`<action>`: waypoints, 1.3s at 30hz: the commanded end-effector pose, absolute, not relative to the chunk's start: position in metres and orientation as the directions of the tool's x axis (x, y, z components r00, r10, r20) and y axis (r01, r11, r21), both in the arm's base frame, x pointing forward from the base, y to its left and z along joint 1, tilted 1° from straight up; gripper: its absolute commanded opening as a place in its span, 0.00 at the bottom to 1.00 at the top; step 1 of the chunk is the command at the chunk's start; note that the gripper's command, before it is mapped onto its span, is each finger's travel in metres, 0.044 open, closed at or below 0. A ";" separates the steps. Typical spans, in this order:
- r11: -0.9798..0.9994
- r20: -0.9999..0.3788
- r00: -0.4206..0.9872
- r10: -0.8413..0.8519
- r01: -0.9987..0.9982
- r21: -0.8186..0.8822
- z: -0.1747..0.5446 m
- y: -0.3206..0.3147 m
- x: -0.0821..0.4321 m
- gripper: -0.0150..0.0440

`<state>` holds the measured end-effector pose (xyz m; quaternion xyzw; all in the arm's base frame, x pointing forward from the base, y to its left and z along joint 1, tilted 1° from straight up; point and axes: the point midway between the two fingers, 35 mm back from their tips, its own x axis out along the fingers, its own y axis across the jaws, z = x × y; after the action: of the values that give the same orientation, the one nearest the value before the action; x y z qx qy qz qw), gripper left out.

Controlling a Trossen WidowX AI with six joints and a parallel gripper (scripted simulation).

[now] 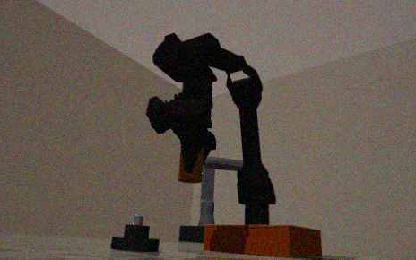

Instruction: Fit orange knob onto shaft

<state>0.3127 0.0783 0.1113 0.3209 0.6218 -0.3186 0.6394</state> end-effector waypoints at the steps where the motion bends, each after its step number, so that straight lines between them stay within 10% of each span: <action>1: 0.594 -1.000 0.024 -0.013 0.805 0.012 0.108 0.068 0.316 0.25; 39: 0.627 -0.999 0.027 -0.019 0.779 0.009 0.081 -0.036 0.331 0.25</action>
<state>0.3308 -0.0356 0.0812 0.3111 0.6238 -0.3133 0.6450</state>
